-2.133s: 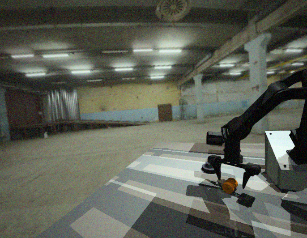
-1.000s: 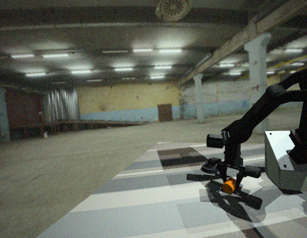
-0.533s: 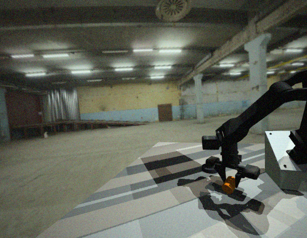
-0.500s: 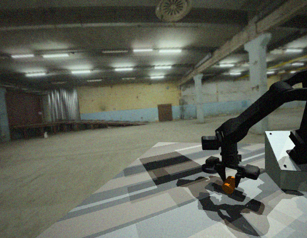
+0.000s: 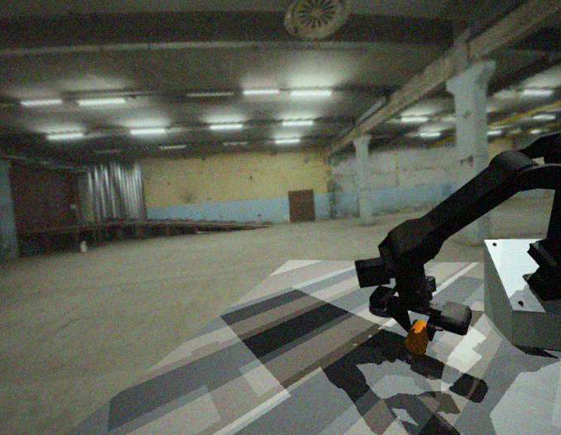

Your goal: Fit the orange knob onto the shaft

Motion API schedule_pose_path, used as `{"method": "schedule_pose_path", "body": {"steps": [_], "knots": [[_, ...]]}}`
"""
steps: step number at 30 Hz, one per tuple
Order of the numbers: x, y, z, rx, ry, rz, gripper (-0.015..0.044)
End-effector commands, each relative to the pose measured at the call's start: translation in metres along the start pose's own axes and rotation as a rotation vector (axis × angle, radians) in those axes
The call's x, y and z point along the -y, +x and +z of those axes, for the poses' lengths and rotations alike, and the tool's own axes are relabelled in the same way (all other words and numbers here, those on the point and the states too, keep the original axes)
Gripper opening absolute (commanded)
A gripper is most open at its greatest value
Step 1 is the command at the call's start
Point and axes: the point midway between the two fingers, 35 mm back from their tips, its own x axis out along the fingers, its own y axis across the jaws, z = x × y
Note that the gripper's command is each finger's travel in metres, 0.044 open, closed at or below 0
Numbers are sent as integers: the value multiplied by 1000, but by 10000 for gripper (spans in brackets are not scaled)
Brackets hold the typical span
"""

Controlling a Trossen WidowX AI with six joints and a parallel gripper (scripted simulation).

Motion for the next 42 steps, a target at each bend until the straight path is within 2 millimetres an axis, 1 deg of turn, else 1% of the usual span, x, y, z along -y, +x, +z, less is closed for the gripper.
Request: {"method": "schedule_pose_path", "body": {"steps": [1,20,38,42], "knots": [[0,-2,-3,55,5,0,179],[0,-11,-23,382,5,-2,179],[1,-13,-43,694,5,-5,179],[1,-14,-47,707,3,-2,179]]}}
